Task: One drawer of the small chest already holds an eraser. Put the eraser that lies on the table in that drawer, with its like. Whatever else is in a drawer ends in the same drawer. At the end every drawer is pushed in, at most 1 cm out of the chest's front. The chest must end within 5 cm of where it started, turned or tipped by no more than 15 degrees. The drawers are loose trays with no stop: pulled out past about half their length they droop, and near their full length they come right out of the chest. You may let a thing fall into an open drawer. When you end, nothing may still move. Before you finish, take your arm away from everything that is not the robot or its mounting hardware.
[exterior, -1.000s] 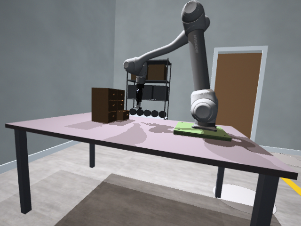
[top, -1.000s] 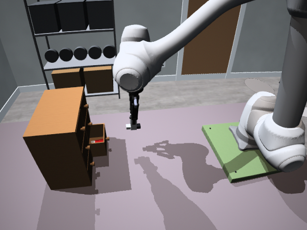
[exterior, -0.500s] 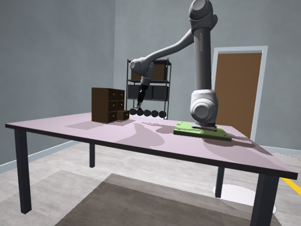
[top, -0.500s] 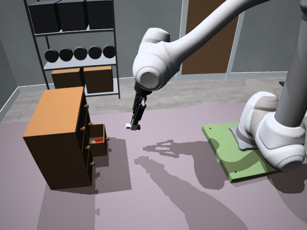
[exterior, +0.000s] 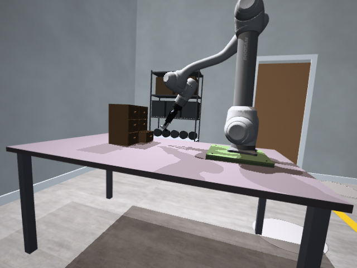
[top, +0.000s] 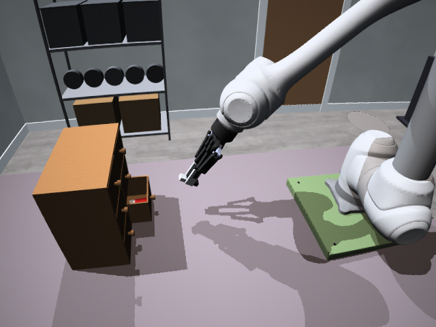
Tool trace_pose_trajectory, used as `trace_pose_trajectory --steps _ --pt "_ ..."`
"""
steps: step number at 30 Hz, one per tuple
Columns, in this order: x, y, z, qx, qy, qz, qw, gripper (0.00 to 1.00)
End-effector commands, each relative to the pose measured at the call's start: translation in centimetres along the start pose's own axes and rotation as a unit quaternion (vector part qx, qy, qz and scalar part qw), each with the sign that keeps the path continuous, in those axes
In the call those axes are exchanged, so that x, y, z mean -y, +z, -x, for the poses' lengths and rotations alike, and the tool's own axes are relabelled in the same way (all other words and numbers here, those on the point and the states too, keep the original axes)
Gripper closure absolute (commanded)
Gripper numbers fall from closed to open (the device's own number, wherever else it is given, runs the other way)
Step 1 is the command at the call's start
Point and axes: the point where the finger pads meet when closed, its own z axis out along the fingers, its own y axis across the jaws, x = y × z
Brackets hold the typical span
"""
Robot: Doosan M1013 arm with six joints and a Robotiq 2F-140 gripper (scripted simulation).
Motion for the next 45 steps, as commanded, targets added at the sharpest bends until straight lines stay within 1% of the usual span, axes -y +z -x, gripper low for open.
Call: trace_pose_trajectory --steps 1,5,7,17,29,39,41,45 --pt "0.25 0.10 0.07 -0.036 -0.002 -0.013 0.999 0.89" --pt "0.28 0.11 0.16 -0.055 -0.002 -0.014 0.998 0.89" --pt "0.28 0.11 0.16 -0.055 -0.002 -0.014 0.998 0.89" --pt "0.21 0.11 0.37 -0.091 -0.001 -0.013 0.996 0.89" --pt "0.25 0.14 0.57 -0.122 -0.001 -0.014 0.992 0.89" --pt "0.21 0.15 0.76 -0.163 0.000 -0.013 0.986 0.89" --pt "0.21 0.15 0.76 -0.163 0.000 -0.013 0.986 0.89" --pt "0.19 0.15 0.88 -0.188 0.000 -0.013 0.982 0.89"
